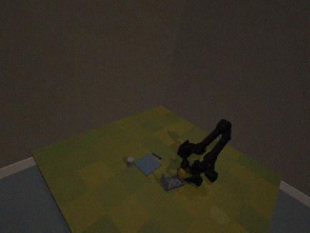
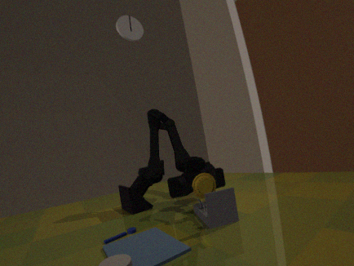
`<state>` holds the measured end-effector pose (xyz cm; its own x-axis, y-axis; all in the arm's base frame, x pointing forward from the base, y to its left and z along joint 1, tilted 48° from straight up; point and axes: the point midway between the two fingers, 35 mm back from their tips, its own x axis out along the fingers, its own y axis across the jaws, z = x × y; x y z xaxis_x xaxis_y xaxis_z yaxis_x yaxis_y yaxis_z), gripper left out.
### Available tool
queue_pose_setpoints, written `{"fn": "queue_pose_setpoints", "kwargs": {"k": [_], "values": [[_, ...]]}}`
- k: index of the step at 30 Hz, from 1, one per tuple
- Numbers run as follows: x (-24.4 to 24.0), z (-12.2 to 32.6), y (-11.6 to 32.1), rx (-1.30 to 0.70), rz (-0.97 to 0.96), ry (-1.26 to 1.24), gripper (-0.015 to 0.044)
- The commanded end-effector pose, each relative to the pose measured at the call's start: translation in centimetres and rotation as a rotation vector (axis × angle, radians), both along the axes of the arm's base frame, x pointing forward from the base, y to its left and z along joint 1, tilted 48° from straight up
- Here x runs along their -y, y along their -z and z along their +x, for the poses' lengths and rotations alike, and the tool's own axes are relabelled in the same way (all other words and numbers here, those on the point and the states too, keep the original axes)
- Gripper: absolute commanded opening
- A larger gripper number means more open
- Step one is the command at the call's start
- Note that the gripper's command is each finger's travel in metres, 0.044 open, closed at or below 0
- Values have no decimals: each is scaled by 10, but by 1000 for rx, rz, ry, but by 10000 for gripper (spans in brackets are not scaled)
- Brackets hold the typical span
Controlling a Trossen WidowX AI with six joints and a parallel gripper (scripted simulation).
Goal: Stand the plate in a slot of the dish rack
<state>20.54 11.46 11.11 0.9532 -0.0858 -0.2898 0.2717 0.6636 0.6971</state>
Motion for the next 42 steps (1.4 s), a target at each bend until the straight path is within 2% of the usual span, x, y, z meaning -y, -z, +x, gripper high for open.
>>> {"fn": "queue_pose_setpoints", "kwargs": {"k": [1,13,26,41,42], "values": [[1,3,2,-1,-4,-1,0],[-14,6,19,1,5,0,0],[-10,6,17,-8,-5,-8,0],[-11,6,17,-5,2,-6,394],[-11,6,17,-5,2,-6,400]]}}
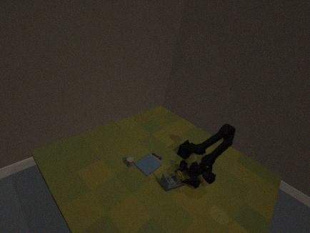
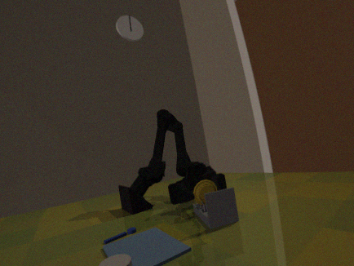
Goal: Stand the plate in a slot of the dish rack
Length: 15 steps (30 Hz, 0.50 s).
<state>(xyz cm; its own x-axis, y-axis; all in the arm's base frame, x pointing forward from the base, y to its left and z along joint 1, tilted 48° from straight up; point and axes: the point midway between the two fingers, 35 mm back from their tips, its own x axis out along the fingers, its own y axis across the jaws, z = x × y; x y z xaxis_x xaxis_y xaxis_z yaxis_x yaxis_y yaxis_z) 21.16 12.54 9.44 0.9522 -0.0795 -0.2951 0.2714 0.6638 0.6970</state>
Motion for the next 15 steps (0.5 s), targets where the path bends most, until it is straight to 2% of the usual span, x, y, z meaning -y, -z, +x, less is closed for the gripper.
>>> {"fn": "queue_pose_setpoints", "kwargs": {"k": [1,8,15], "values": [[0,0,0,0,0,0,400],[3,3,-3,-6,1,2,400],[42,21,-43,-32,5,12,400]]}}
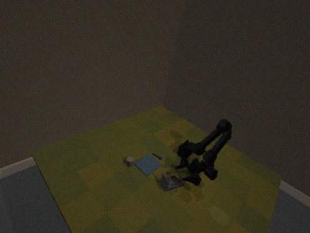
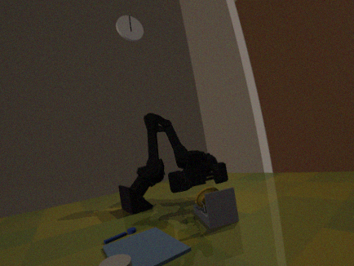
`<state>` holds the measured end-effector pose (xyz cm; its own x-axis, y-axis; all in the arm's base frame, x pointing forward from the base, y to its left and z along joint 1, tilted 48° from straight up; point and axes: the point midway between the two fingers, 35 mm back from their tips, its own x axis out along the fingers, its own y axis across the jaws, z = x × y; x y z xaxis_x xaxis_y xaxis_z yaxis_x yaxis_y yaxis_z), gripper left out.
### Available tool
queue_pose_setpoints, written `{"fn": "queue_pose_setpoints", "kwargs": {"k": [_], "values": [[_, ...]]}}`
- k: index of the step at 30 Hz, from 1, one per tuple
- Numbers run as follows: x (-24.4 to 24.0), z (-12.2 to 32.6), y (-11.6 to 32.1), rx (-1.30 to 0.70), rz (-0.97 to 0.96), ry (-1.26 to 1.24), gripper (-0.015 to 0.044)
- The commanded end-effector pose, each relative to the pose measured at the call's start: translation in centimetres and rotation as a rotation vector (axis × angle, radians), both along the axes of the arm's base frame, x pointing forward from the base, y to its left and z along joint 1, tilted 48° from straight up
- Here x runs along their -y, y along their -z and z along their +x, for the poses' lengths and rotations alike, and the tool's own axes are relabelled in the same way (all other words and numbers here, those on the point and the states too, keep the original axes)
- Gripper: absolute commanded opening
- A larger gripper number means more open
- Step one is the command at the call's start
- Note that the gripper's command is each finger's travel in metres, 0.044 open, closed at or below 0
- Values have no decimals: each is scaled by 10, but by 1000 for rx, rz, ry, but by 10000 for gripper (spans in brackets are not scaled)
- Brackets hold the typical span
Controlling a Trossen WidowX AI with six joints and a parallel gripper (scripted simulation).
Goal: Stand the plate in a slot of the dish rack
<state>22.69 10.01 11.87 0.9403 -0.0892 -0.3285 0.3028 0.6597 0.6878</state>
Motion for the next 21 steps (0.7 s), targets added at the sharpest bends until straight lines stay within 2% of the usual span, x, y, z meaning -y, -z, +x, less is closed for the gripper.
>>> {"fn": "queue_pose_setpoints", "kwargs": {"k": [1,6,11,21], "values": [[23,6,-24,5,2,1,400],[56,12,-52,38,-18,-4,400],[60,12,-55,42,-28,-5,400],[73,23,-39,-176,-251,-68,400]]}}
